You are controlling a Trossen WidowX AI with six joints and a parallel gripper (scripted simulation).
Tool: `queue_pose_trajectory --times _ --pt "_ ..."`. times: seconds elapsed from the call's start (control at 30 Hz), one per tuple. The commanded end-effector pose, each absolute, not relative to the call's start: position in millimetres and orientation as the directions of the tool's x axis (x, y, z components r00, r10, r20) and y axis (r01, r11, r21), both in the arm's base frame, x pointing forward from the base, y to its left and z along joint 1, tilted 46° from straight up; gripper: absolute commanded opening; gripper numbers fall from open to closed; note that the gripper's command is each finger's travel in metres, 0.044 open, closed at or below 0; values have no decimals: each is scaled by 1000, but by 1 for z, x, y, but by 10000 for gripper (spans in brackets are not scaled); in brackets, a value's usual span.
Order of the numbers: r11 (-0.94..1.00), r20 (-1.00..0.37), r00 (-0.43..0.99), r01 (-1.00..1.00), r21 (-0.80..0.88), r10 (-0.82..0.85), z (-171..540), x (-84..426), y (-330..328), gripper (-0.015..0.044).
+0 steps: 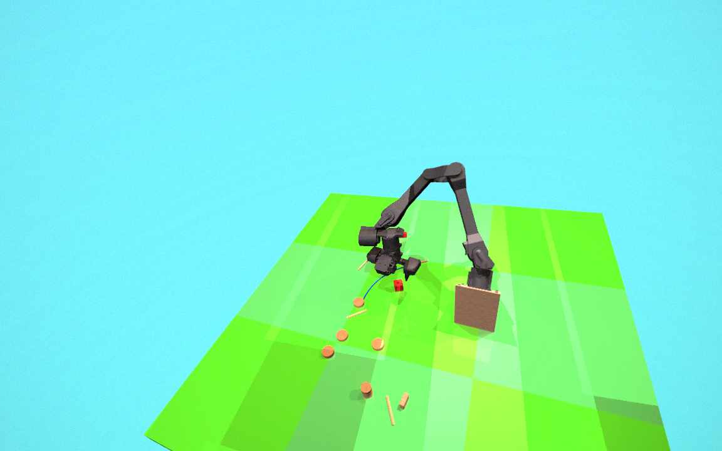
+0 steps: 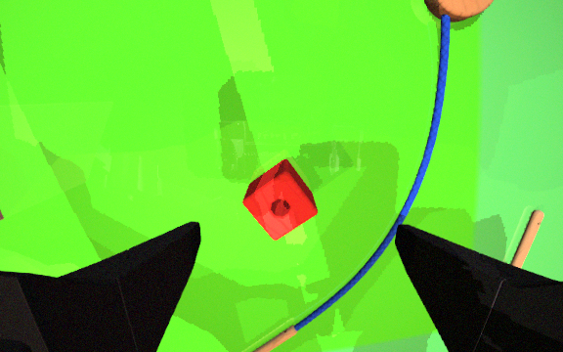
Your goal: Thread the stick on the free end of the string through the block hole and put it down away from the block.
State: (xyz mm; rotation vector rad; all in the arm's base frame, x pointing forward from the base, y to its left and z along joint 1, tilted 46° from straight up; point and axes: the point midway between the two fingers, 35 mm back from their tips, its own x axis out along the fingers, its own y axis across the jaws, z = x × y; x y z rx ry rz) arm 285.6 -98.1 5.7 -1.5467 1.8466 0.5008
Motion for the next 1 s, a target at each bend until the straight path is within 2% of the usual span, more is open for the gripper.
queue_pose_trajectory --times 0.0,0.1,0.2,0.33,0.43,0.63,0.97 --pt "237 -696 -75 -962 -139 -714 6 285 -99 440" --pt "376 -696 -75 -880 -291 -714 7 284 -98 440" --pt "528 -697 -75 -711 -465 -714 9 284 -96 440" --pt "662 -697 -75 -397 -635 -713 11 283 -94 440" --pt "700 -697 -75 -121 -704 -713 12 282 -92 440" --pt "615 -697 -75 412 -673 -713 15 281 -89 440" --pt "342 -697 -75 831 -439 -713 18 279 -86 440"
